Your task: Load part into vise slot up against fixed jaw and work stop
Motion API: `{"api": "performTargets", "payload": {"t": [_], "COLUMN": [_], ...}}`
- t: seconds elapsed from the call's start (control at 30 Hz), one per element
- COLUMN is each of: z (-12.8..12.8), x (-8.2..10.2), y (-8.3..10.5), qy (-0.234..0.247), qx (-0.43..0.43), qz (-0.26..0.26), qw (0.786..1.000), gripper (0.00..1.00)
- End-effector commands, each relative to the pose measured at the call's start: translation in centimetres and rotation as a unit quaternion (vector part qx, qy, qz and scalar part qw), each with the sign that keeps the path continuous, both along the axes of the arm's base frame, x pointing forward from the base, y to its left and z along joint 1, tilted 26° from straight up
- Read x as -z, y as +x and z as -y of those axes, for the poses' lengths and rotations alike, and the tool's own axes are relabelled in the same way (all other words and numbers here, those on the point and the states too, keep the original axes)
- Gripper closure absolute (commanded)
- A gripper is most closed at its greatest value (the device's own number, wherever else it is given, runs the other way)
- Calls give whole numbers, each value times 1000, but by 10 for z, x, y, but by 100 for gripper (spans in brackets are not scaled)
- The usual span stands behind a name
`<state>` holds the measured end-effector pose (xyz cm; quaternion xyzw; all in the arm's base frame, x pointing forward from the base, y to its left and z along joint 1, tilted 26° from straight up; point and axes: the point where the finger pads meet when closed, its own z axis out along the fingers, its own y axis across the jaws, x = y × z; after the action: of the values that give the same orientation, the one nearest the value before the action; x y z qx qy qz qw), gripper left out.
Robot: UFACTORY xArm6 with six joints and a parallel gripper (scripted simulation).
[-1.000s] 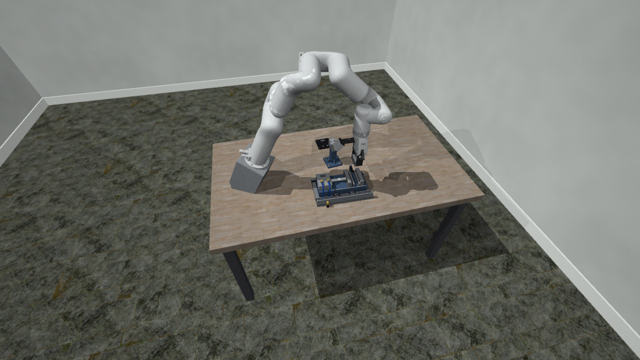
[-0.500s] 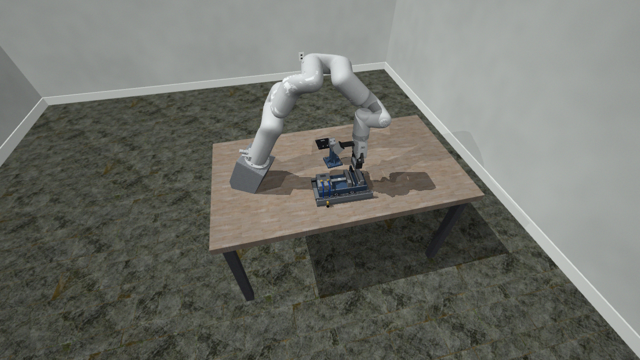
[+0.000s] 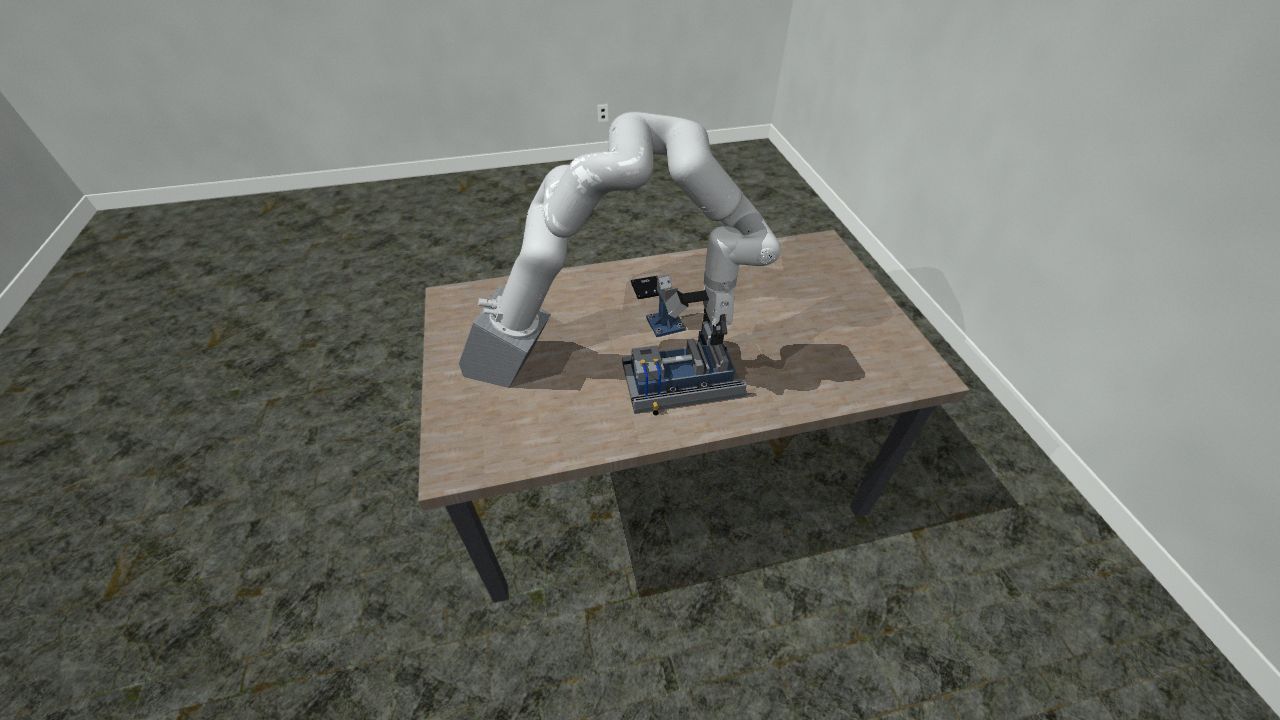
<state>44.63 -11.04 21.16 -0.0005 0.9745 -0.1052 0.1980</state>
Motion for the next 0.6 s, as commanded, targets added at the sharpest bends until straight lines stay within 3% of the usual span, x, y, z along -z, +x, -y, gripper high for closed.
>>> {"api": "performTargets", "payload": {"t": [0.0,0.57], "z": [1,6], "x": [4,24], "y": [3,13], "qy": [0,0], "qx": [0,0], "qz": [2,2], "qw": [1000,1000], "gripper": [100,100]}}
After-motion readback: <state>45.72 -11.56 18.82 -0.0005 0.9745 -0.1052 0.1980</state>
